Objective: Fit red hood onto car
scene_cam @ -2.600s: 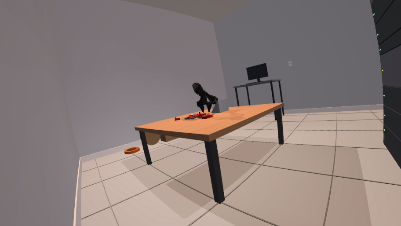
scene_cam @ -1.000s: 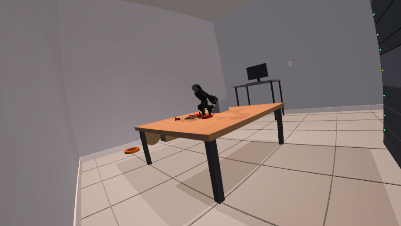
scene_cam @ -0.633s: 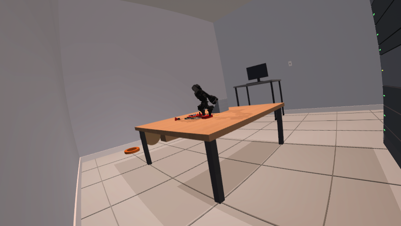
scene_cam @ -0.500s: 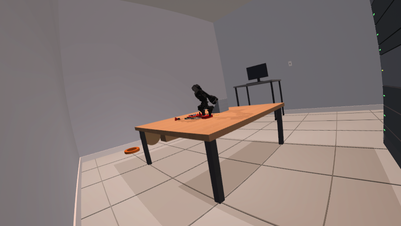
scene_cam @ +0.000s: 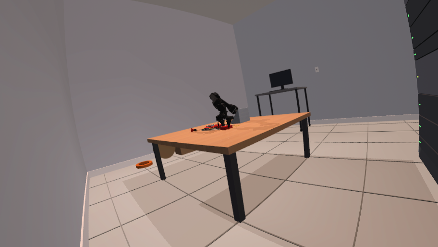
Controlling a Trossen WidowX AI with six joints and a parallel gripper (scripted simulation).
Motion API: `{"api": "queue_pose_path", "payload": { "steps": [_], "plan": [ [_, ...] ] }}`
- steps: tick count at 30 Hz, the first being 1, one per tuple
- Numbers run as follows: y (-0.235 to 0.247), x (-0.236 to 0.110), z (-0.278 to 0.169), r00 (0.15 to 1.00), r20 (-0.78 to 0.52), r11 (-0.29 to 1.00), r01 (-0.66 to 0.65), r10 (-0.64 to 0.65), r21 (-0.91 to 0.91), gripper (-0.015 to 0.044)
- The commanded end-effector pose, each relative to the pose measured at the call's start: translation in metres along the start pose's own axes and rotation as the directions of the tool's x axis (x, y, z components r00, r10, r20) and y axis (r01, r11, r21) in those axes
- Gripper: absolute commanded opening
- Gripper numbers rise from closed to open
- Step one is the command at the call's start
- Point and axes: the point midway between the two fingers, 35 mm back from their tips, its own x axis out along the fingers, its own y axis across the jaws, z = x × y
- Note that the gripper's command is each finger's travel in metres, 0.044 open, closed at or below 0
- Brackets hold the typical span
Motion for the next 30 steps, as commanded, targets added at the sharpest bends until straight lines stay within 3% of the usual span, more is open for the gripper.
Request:
{"api": "queue_pose_path", "payload": {
  "steps": [1,3,14,30],
  "plan": [
    [0.0,0.0,0.0,1.0,0.001,1.0,0.0,0.0,0.001,0.0308],
    [0.0,0.0,0.0,1.0,0.001,1.0,0.0,0.0,0.001,0.0295],
    [0.0,-0.024,0.0,1.0,0.0,1.0,-0.001,0.001,0.0,0.0006],
    [0.001,-0.089,0.0,1.0,-0.001,1.0,-0.004,0.004,-0.001,0.0]
  ]
}}
